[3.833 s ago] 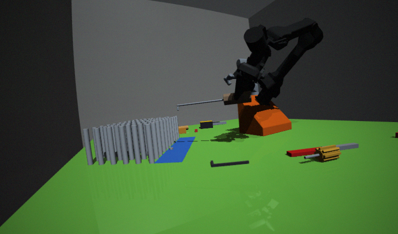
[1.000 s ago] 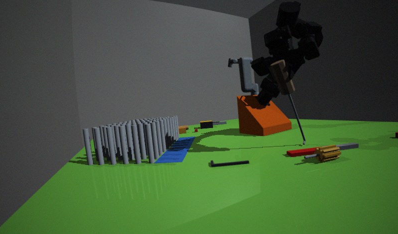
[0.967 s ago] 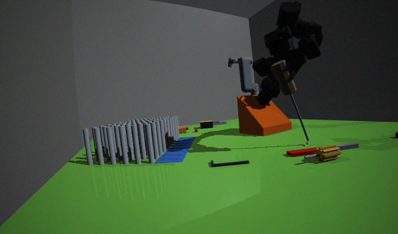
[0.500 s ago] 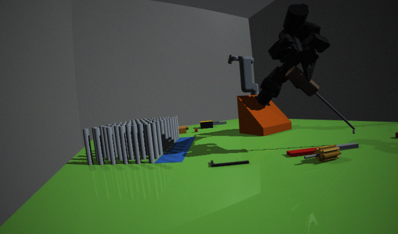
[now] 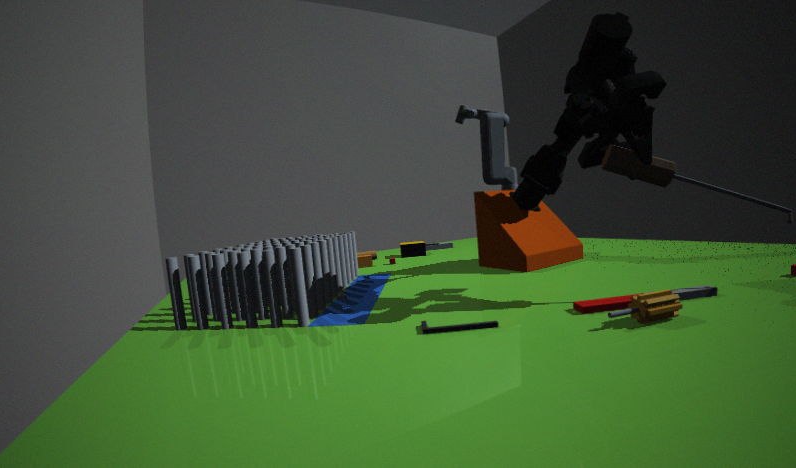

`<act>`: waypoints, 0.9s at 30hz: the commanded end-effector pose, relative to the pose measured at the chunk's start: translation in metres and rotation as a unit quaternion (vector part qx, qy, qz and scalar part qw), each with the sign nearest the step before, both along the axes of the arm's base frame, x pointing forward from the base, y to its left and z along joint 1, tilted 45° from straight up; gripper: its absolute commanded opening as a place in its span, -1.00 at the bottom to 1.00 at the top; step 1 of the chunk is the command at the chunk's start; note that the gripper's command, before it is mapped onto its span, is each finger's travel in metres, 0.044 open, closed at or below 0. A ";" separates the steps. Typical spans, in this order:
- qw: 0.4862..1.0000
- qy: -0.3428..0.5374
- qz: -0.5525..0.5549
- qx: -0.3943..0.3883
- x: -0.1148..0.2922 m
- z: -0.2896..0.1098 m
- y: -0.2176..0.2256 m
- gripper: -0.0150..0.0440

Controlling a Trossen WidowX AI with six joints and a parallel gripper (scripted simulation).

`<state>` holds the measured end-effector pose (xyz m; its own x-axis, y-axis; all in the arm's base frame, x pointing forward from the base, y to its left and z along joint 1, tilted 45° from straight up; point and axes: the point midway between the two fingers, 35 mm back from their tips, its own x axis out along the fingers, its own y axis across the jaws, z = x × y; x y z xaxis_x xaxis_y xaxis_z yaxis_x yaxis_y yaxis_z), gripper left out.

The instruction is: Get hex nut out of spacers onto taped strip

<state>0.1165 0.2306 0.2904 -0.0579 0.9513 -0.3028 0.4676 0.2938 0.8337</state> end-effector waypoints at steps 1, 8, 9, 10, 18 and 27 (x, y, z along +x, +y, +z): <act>0.997 0.076 0.011 0.002 -0.016 0.002 0.001 -0.49; 0.981 0.193 0.026 -0.005 -0.039 0.006 0.000 -0.49; 0.977 0.210 0.028 -0.007 -0.042 0.006 0.000 -0.49; 0.974 0.226 0.031 -0.009 -0.046 0.007 0.000 -0.49; 0.933 0.355 0.048 -0.034 -0.071 0.012 -0.004 -0.49; 0.924 0.378 0.051 -0.041 -0.076 0.013 -0.005 -0.49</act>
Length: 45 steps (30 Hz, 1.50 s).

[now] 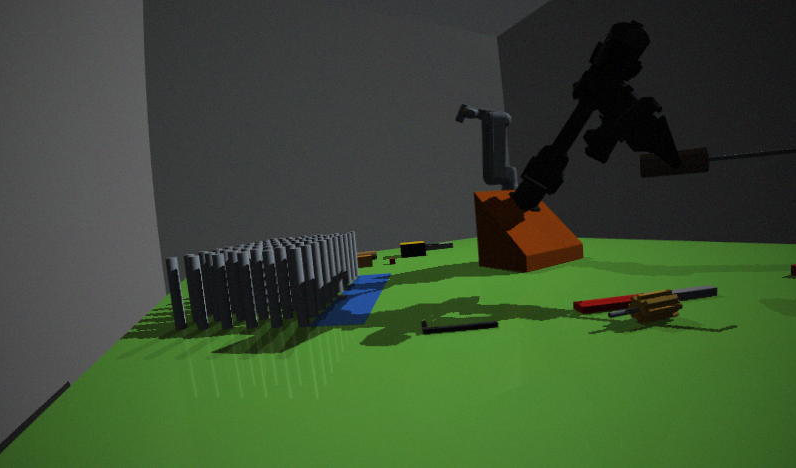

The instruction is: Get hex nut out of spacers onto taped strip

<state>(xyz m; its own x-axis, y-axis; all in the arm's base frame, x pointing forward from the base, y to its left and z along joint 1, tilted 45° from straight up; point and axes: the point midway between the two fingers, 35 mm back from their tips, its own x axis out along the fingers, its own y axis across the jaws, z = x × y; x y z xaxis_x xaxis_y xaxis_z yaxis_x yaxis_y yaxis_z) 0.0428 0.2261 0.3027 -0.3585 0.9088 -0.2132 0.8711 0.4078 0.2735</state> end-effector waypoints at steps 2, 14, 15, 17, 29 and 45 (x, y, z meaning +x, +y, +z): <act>1.000 0.010 0.004 -0.002 -0.002 0.000 0.000 -0.49; 1.000 0.008 0.005 -0.004 0.001 -0.006 0.007 -0.49; 1.000 0.008 0.005 -0.004 0.001 -0.006 0.008 -0.49; 1.000 0.008 0.005 -0.005 0.001 -0.007 0.009 -0.49; 1.000 0.006 0.006 -0.007 0.004 -0.014 0.017 -0.49; 1.000 0.005 0.006 -0.009 0.007 -0.022 0.028 -0.49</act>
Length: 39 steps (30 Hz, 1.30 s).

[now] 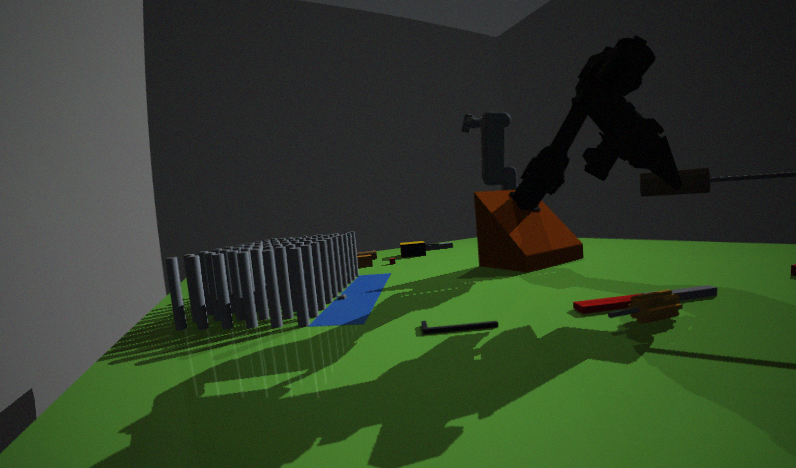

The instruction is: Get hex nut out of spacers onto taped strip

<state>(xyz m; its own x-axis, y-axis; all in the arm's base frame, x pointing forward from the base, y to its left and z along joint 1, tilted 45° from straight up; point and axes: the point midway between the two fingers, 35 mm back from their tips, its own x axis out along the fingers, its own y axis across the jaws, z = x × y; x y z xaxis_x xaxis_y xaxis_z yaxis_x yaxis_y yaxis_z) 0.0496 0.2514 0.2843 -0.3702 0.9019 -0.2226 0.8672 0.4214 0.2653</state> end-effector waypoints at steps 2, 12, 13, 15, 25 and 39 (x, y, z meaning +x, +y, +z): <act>1.000 0.003 0.000 -0.003 0.000 -0.005 0.004 -0.49; 1.000 0.002 0.001 -0.004 0.001 -0.010 0.010 -0.49; 1.000 0.002 0.001 -0.004 0.001 -0.011 0.011 -0.49; 1.000 0.001 0.001 -0.004 0.002 -0.012 0.012 -0.49; 1.000 0.001 0.001 -0.005 0.002 -0.017 0.019 -0.49; 1.000 0.000 0.001 -0.006 0.002 -0.025 0.028 -0.49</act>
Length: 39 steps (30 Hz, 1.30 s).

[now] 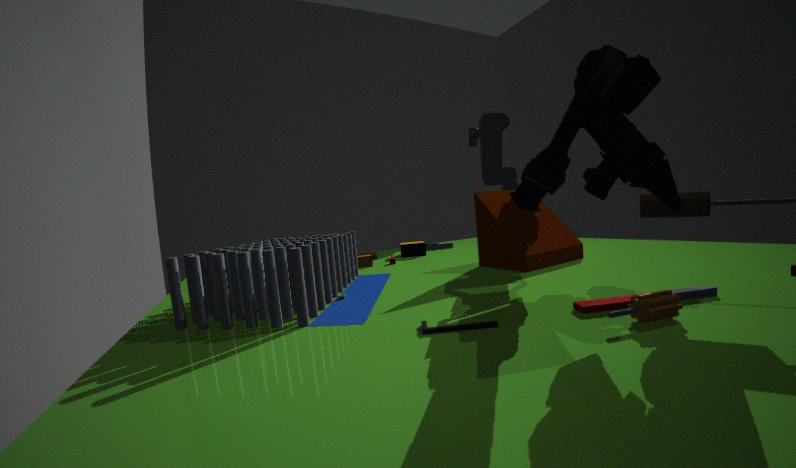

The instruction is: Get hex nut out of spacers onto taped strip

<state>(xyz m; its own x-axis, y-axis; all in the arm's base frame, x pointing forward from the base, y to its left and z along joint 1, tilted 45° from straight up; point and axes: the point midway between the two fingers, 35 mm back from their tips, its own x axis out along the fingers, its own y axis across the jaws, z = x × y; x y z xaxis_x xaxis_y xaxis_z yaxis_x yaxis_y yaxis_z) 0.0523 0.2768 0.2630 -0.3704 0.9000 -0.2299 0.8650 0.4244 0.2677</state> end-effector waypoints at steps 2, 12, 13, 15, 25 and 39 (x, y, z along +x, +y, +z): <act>1.000 0.003 0.000 -0.003 -0.001 -0.005 0.003 -0.49; 1.000 0.002 0.000 -0.003 -0.001 -0.010 0.010 -0.49; 1.000 0.002 0.000 -0.003 -0.001 -0.011 0.010 -0.49; 1.000 0.002 0.000 -0.003 -0.002 -0.012 0.011 -0.49; 1.000 0.002 0.000 -0.003 -0.003 -0.018 0.017 -0.49; 1.000 0.002 0.000 -0.002 -0.005 -0.025 0.025 -0.49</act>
<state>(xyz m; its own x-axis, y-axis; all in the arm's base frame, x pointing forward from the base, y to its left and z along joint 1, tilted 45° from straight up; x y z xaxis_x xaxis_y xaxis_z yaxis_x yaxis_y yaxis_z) 0.0491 0.2999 0.2412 -0.3700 0.9002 -0.2296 0.8649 0.4240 0.2686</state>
